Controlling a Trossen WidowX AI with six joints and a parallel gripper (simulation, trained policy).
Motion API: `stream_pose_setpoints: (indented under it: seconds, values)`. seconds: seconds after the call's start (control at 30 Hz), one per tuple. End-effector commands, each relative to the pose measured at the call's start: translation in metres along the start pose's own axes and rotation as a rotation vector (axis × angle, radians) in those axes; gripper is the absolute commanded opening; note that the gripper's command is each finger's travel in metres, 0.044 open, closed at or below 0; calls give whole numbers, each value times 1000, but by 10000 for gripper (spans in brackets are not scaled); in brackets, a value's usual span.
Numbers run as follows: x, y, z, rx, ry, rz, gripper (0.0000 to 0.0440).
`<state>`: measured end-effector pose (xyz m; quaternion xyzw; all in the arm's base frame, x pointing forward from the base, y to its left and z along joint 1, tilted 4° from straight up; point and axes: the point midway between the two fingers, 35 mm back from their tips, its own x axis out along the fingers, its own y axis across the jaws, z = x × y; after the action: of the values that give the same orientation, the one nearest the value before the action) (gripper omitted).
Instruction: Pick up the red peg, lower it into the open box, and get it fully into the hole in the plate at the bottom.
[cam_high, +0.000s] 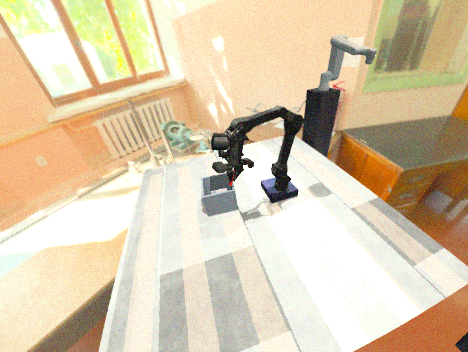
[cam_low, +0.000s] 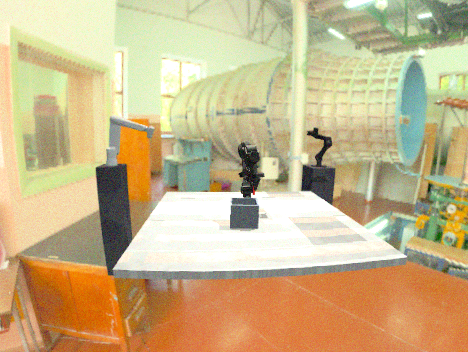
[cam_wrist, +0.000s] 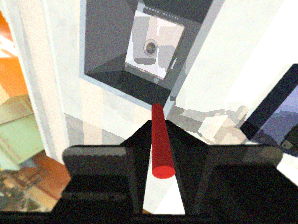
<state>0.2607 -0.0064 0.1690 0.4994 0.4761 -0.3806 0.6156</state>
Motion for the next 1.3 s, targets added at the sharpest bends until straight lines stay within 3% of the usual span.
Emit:
stream_pose_setpoints:
  seconds: [0.0,0.5,1.27]
  values:
    - [2,2,10,3,-7,-18,0]
    - [17,7,45,14,-3,-62,0]
    - [74,6,74,-4,36,-111,0]
